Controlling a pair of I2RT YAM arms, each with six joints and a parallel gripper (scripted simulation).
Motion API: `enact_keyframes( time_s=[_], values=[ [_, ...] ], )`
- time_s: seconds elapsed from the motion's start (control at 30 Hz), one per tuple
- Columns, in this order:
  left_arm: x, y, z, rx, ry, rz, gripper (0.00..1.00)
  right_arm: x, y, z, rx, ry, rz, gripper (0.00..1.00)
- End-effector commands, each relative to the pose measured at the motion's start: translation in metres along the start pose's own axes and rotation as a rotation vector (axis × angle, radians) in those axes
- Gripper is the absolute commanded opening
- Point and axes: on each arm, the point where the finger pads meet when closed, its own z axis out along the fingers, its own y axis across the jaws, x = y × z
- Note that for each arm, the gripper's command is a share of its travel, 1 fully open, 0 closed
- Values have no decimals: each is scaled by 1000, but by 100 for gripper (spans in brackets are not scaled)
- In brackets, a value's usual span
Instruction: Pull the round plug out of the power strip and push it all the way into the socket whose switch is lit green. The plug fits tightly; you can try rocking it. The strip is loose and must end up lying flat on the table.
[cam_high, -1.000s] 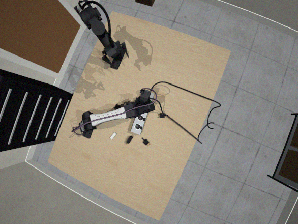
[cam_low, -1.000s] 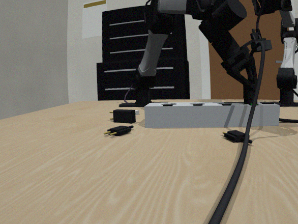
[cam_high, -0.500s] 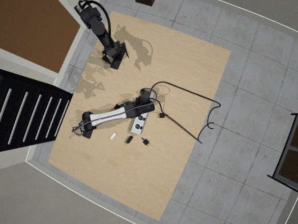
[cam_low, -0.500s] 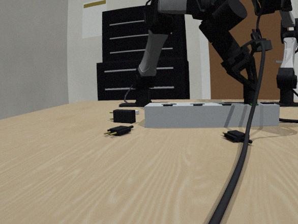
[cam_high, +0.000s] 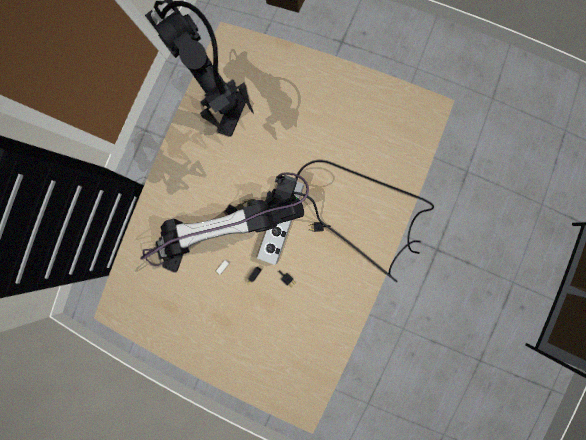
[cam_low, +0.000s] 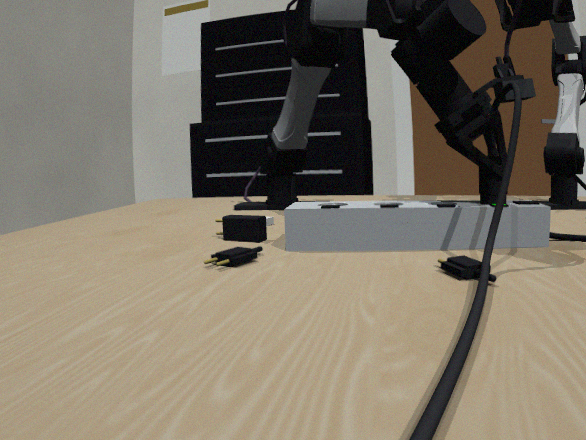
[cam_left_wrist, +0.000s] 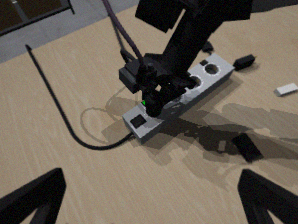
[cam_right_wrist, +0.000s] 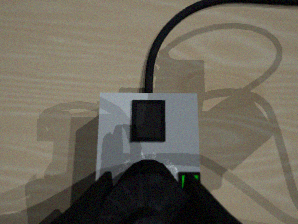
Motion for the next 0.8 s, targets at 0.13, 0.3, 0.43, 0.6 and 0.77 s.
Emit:
enact_keyframes(
  time_s=[0.13, 0.3, 0.43, 0.6, 0.77],
  values=[
    [24, -2, 2, 2, 53, -9, 100, -13, 3, -10, 74, -19, -54, 33],
    [31, -3, 5, 3, 59, -9, 100, -3, 1, 3, 27, 1, -23, 33],
    [37, -3, 10, 1, 59, -9, 100, 4, -3, 9, -49, 15, 25, 33],
    [46, -3, 16, 3, 63, -8, 100, 8, -4, 7, -70, 36, 42, 33],
    [51, -5, 20, 10, 63, 0, 100, 14, 4, 13, -48, 61, 31, 33]
  ],
)
